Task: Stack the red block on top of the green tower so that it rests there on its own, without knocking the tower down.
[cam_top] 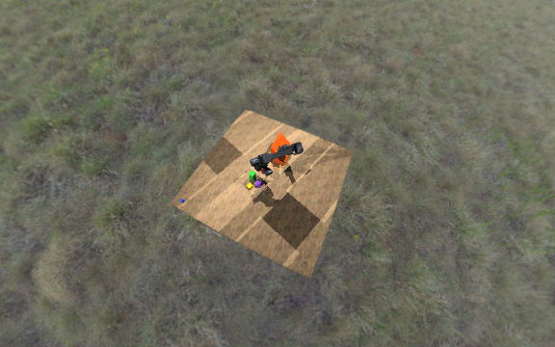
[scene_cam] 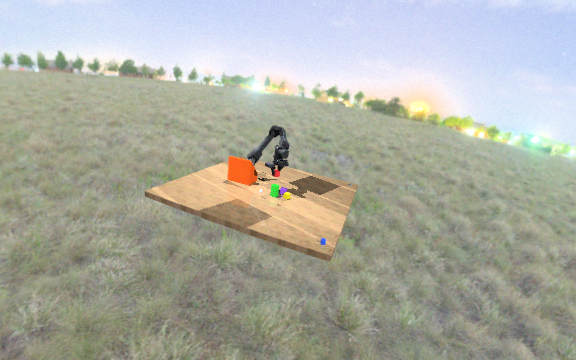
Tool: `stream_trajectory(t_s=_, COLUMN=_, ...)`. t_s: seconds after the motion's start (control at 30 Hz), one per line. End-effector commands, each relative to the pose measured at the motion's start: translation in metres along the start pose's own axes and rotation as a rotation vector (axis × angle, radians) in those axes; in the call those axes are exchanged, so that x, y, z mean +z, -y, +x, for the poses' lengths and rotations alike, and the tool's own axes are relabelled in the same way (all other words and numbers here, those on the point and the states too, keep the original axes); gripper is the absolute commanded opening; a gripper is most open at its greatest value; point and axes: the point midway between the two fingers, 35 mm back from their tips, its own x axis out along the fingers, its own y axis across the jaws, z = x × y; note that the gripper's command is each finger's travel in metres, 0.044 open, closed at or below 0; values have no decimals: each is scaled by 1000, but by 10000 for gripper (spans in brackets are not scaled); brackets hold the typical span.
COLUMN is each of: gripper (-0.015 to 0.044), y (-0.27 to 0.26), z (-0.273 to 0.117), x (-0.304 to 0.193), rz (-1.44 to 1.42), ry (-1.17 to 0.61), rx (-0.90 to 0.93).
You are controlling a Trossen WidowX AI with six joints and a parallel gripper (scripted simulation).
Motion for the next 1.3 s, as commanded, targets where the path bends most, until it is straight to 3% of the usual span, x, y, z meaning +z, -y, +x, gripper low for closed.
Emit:
stream_trajectory(t_s=0.0, gripper=0, y=9, z=-1, x=14, rz=0, ry=-3, rx=-5)
stream_trajectory(t_s=0.6, gripper=0, y=54, z=4, x=79, rz=-3, ry=1, rx=-7)
stream_trajectory(t_s=1.27, gripper=0, y=54, z=36, x=82, rz=-3, ry=1, rx=-5)
